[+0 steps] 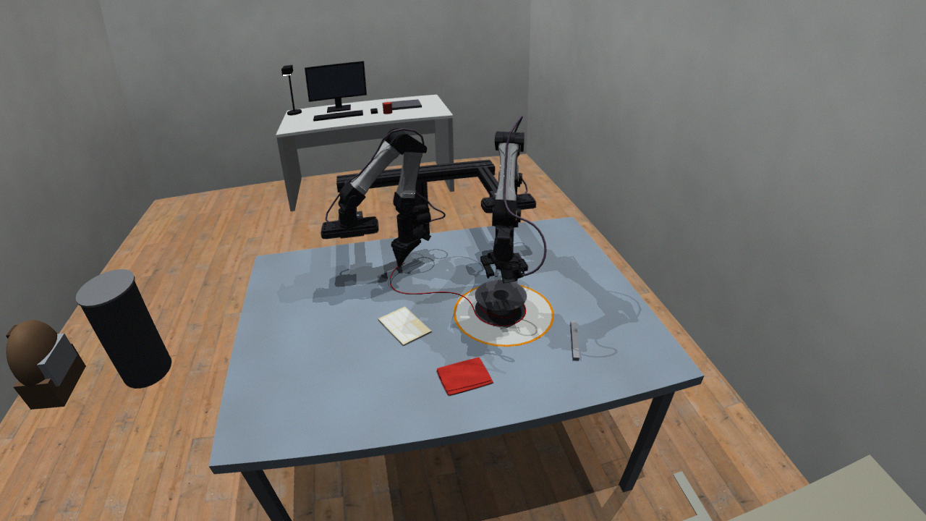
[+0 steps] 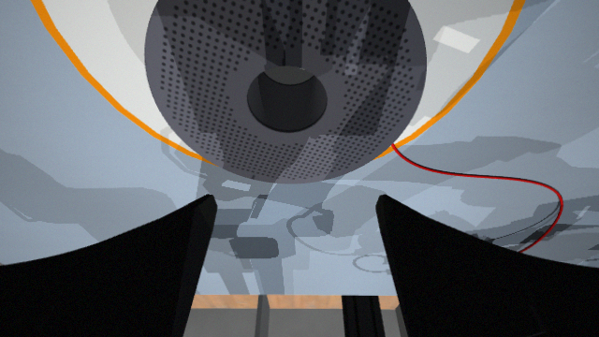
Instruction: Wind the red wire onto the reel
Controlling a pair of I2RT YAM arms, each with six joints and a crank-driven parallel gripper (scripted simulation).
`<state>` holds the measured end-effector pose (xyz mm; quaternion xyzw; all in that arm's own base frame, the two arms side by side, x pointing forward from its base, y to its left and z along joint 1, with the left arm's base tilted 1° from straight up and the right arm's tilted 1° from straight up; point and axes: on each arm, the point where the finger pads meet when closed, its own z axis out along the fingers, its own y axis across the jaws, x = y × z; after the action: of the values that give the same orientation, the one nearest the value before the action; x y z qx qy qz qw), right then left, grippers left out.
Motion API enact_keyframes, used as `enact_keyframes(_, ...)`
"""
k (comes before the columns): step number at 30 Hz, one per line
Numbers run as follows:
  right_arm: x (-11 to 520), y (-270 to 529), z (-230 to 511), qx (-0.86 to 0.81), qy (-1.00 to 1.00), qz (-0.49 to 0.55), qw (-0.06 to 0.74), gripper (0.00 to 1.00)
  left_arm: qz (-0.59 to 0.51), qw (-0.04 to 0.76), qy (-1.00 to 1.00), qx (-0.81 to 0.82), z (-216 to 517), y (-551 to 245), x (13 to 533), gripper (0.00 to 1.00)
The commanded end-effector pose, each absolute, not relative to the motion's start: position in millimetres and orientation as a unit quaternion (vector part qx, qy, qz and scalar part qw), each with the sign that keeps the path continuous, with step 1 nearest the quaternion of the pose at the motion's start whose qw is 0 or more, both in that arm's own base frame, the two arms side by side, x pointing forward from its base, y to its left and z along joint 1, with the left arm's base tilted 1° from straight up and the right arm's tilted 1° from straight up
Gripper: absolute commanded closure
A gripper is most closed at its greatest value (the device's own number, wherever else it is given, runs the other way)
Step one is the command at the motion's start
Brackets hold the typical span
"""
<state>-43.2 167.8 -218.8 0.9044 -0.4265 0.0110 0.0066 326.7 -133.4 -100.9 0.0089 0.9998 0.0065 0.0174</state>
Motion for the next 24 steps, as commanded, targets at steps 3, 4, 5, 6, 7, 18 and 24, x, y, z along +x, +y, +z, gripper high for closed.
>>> enact_keyframes(3, -46.4, 170.9, -220.8, 0.905, -0.426, 0.006, 0.002, 1.0, 0.004, 0.005, 1.0, 0.009, -94.9, -130.7, 324.6, 0.07)
enact_keyframes(4, -46.4, 170.9, -220.8, 0.905, -0.426, 0.006, 0.002, 1.0, 0.004, 0.005, 1.0, 0.009, -94.5, -129.6, 324.6, 0.07)
enact_keyframes(5, -46.4, 170.9, -220.8, 0.905, -0.426, 0.006, 0.002, 1.0, 0.004, 0.005, 1.0, 0.009, -94.2, -128.7, 324.7, 0.07)
enact_keyframes(6, -46.4, 170.9, -220.8, 0.905, -0.426, 0.006, 0.002, 1.0, 0.004, 0.005, 1.0, 0.009, -93.9, -127.8, 324.9, 0.07)
enact_keyframes(7, -46.4, 170.9, -220.8, 0.905, -0.426, 0.006, 0.002, 1.0, 0.004, 0.005, 1.0, 0.009, -93.6, -126.9, 325.1, 0.07)
enact_keyframes(18, -46.4, 170.9, -220.8, 0.905, -0.426, 0.006, 0.002, 1.0, 0.004, 0.005, 1.0, 0.009, -91.3, -126.5, 327.7, 0.07)
enact_keyframes(24, -44.5, 166.7, -220.8, 0.943, -0.334, 0.006, 0.002, 1.0, 0.004, 0.005, 1.0, 0.013, -90.3, -128.4, 330.8, 0.07)
